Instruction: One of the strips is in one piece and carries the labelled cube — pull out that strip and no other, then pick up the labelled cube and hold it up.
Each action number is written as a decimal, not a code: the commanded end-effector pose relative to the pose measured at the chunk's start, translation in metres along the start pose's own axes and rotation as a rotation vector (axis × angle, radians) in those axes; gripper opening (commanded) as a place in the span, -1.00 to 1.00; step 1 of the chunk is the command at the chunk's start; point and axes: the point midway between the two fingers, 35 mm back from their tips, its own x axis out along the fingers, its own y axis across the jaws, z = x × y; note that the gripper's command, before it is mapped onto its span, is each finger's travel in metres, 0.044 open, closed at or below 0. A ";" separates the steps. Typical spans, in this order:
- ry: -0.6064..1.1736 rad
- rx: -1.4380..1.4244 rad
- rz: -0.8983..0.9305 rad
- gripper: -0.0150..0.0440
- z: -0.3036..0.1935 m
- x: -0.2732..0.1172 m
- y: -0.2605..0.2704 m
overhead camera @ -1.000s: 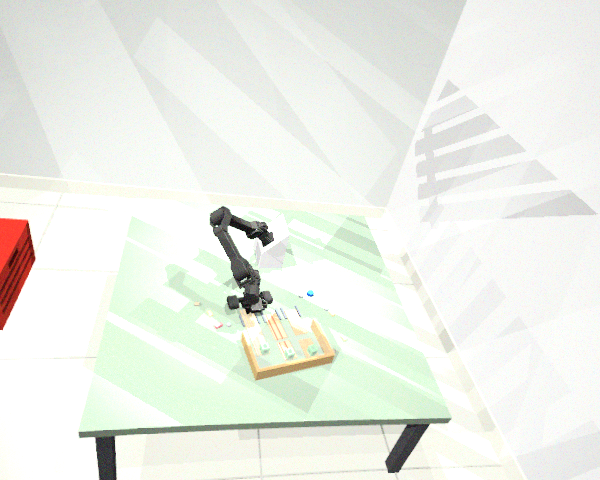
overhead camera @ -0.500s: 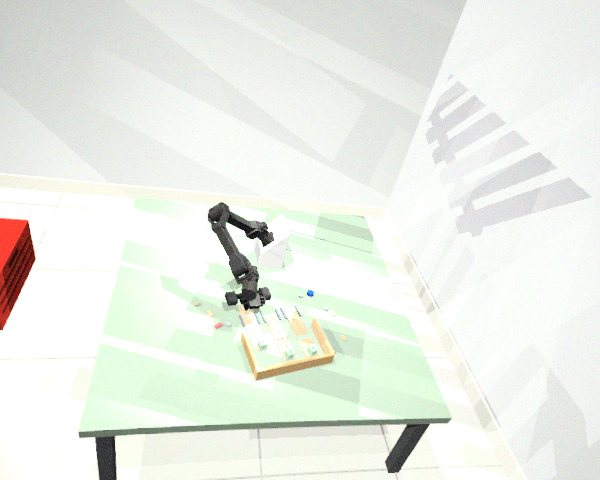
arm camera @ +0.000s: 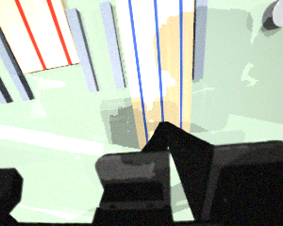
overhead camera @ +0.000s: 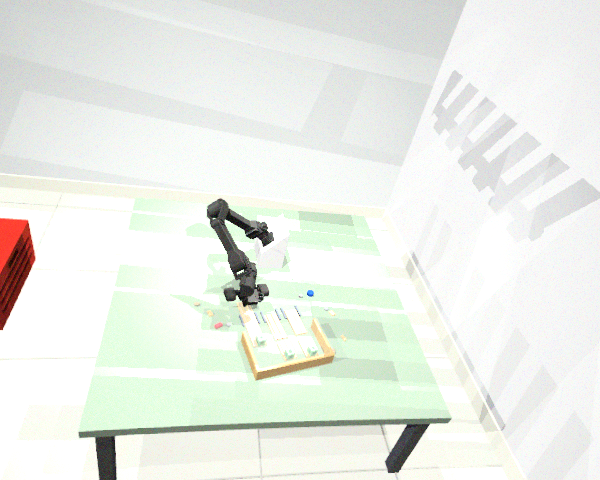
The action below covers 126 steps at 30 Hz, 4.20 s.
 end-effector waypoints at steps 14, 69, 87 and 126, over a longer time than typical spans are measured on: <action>0.020 -0.009 0.007 -0.49 -0.032 0.004 0.002; 0.020 0.000 0.009 -0.22 -0.067 -0.040 -0.001; 0.018 0.011 0.009 1.00 0.002 -0.044 0.004; 0.014 0.015 0.010 0.47 0.123 -0.052 0.004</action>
